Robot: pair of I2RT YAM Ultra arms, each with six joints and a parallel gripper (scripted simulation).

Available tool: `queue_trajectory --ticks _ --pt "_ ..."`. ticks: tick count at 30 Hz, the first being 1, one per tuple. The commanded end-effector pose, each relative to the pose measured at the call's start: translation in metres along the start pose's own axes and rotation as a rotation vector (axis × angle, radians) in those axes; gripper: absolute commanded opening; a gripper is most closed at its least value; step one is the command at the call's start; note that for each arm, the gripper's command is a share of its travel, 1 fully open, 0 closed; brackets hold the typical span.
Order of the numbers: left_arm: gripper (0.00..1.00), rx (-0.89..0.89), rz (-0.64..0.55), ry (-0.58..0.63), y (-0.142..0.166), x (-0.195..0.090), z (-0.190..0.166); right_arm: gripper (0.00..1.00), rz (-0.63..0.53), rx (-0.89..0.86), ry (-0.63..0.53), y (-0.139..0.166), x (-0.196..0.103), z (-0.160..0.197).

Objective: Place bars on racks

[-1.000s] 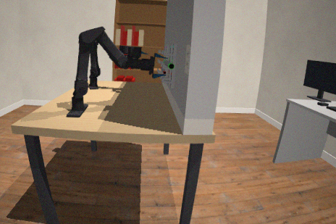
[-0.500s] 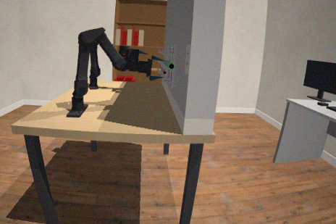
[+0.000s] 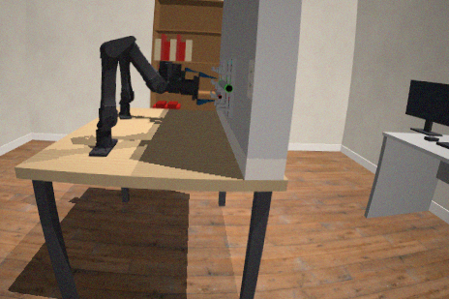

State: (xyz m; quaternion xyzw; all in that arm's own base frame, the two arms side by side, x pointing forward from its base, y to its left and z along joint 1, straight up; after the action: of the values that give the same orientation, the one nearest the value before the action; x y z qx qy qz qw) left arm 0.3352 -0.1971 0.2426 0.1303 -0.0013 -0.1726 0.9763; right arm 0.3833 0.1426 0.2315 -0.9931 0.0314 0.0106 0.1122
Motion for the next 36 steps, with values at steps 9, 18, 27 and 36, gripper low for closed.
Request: queue_trajectory --ticks 9,18,27,36 --pt "1.0 -0.014 0.012 -0.041 0.001 0.001 0.012 1.0 -0.006 0.025 0.032 -0.004 -0.019 -0.016" --pt "1.0 -0.014 0.012 -0.041 0.001 0.001 0.012 1.0 -0.006 0.025 0.031 -0.004 -0.029 -0.018" --pt "1.0 -0.014 0.012 -0.041 0.001 0.001 0.012 1.0 -0.006 0.025 0.031 -0.005 -0.039 -0.02" --pt "1.0 -0.014 0.012 -0.041 0.001 0.001 0.012 1.0 -0.006 0.025 0.031 -0.005 -0.043 -0.02"
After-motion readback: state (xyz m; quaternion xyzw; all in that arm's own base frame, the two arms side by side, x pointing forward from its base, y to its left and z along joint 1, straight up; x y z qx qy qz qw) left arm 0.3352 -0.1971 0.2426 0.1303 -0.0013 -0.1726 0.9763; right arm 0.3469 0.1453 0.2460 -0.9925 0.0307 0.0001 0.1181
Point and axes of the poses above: on each arm, the point where the finger pads meet when closed, its own x axis out along the fingers, its own z axis across the jaws, y = z × x, the point moved 6 cm from there along -x, back along the fingers, and after that the axes turned 14 degrees about x, right-handed, at the moved point
